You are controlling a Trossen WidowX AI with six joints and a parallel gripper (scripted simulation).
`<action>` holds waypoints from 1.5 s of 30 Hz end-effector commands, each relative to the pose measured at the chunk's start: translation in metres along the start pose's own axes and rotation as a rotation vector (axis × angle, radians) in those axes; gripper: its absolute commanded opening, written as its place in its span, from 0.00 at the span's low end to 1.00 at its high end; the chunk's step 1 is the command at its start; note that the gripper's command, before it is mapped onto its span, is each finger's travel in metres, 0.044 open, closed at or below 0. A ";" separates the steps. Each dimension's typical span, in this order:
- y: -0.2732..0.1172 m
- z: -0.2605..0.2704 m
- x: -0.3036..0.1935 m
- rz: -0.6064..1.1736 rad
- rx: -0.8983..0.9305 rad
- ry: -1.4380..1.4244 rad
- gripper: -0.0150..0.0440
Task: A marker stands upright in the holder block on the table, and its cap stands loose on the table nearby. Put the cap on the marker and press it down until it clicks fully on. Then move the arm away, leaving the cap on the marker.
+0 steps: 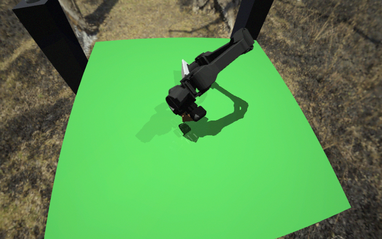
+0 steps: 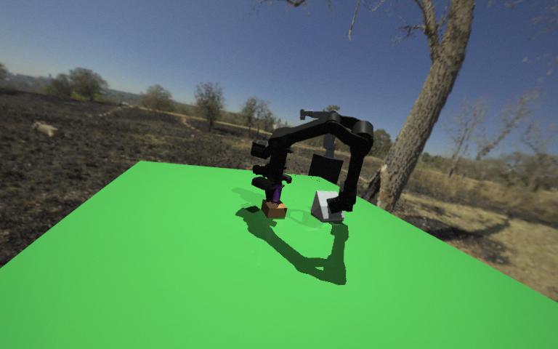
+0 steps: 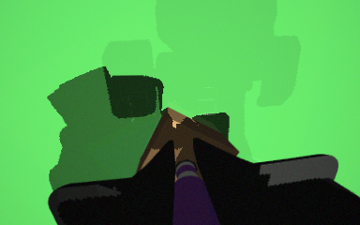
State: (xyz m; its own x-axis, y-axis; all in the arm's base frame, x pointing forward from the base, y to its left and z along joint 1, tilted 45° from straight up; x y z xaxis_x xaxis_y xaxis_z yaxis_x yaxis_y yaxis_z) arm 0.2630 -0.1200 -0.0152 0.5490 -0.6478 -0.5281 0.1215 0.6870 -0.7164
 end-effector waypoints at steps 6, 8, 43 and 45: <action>0.003 -0.001 0.002 0.004 0.000 0.000 0.25; 0.003 -0.001 0.002 0.004 0.000 0.000 0.25; -0.077 0.000 -0.001 -0.001 0.003 -0.058 0.91; -0.082 0.001 -0.005 0.000 0.002 -0.227 0.82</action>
State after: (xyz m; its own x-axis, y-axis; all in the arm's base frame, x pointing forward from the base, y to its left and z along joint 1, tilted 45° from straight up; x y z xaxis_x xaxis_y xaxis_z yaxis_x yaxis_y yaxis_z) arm 0.2533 -0.1691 0.0366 0.6094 -0.6160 -0.4992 0.1225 0.6952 -0.7083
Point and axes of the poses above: the point midway between the two fingers, 35 mm back from their tips, its own y axis out along the fingers, its own z axis across the jaws, x = y × z, the point moved 2 cm from there along -y, back along the fingers, and after that the axes turned 7 degrees about -y, right-handed, at the moved point
